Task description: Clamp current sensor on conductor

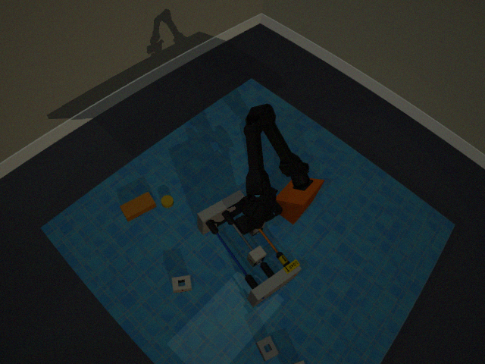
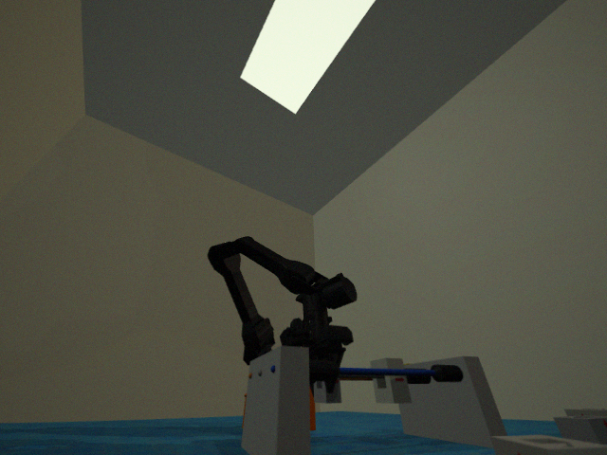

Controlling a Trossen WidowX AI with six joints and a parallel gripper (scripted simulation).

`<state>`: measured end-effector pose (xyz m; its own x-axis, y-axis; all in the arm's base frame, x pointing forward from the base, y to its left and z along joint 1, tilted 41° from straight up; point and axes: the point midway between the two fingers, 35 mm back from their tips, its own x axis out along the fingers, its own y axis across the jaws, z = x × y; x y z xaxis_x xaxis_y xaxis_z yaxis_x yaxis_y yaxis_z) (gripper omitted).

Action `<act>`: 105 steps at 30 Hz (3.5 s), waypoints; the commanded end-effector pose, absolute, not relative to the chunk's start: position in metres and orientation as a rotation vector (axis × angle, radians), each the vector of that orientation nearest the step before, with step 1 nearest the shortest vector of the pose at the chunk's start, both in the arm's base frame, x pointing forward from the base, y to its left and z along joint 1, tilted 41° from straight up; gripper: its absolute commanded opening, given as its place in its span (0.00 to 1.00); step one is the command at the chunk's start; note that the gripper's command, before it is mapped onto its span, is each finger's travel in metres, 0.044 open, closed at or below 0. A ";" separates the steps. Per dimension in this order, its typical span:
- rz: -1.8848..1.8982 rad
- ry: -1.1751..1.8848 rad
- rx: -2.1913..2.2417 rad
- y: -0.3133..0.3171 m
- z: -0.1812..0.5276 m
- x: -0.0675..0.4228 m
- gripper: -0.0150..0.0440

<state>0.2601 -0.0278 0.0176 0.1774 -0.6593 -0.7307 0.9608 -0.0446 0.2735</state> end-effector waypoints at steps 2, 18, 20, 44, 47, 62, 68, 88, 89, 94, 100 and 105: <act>-1.418 0.460 0.875 -0.026 0.019 0.261 0.25; -1.381 0.438 0.872 -0.028 0.018 0.259 0.25; -1.379 0.436 0.873 -0.028 0.018 0.259 0.25; -1.377 0.440 0.878 -0.028 0.017 0.261 0.72; -1.377 0.440 0.878 -0.028 0.017 0.261 0.72; -1.377 0.440 0.878 -0.028 0.017 0.261 0.72; -1.377 0.440 0.878 -0.028 0.017 0.261 0.72; -1.376 0.440 0.878 -0.028 0.017 0.261 0.55; -1.376 0.440 0.878 -0.028 0.017 0.261 0.54; -1.376 0.440 0.878 -0.028 0.017 0.261 0.49; -1.405 0.454 0.876 -0.027 0.018 0.261 0.28; -1.410 0.455 0.866 -0.028 0.017 0.258 0.25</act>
<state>0.2592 -0.0278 0.0175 0.1448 -0.6585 -0.7385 0.9657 -0.0687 0.2505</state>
